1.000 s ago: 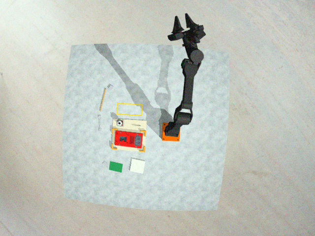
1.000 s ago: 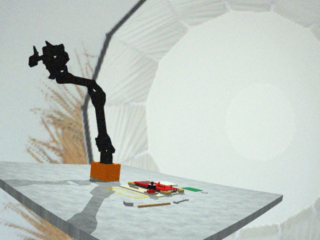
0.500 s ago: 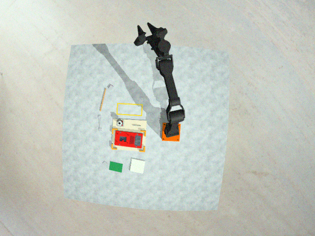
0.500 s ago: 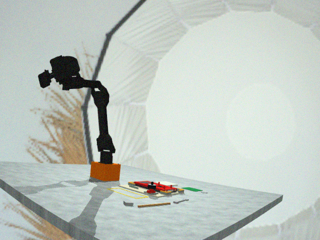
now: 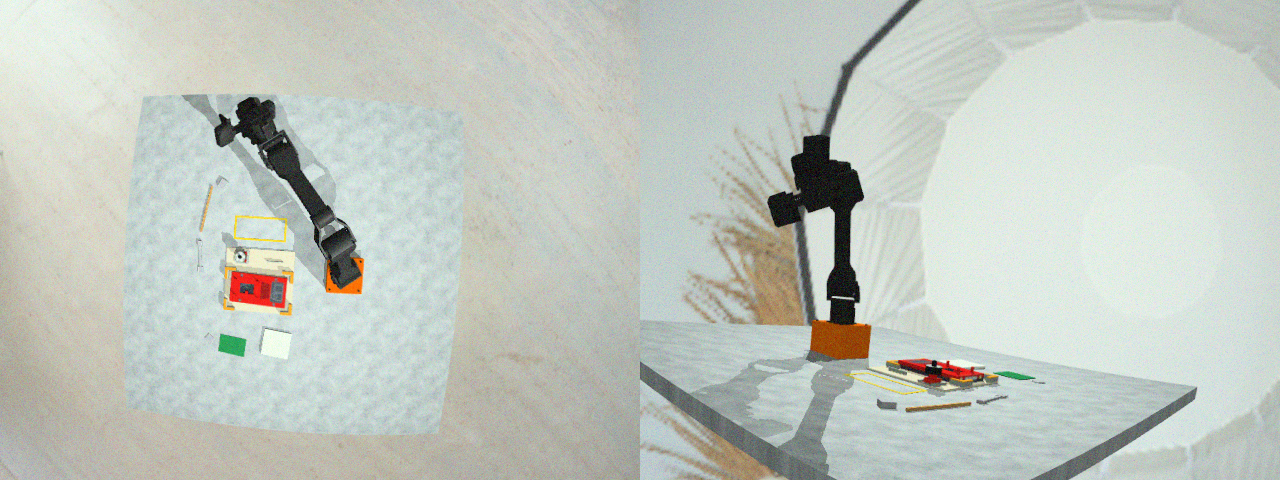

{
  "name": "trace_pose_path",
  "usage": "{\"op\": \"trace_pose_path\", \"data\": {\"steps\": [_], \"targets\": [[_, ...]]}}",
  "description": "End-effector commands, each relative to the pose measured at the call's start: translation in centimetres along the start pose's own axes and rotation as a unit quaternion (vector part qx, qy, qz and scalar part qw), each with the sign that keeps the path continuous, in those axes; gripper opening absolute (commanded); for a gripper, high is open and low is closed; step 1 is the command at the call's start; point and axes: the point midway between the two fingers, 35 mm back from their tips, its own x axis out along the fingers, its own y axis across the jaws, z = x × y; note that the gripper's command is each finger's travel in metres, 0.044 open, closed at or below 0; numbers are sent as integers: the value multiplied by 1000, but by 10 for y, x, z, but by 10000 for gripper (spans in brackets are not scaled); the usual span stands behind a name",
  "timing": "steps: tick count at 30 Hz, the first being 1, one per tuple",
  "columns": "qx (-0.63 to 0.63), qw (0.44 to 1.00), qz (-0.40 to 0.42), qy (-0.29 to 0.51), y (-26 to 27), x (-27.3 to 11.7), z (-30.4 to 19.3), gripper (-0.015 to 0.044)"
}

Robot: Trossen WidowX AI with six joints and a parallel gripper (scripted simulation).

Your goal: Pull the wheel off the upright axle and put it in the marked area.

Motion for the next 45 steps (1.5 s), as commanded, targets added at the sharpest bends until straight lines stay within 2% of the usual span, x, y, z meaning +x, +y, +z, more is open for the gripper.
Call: {"op": "trace_pose_path", "data": {"steps": [1,9,17,23,30,33,45], "targets": [[-28,997,6,74,30,12,-51,300],[-104,971,26,216,91,12,-151,300],[-201,912,43,355,136,-19,-251,300],[-289,842,56,452,159,-59,-320,300],[-404,728,70,549,169,-121,-386,300],[-427,702,72,566,169,-134,-397,300],[-426,702,72,566,174,-144,-403,300]]}}
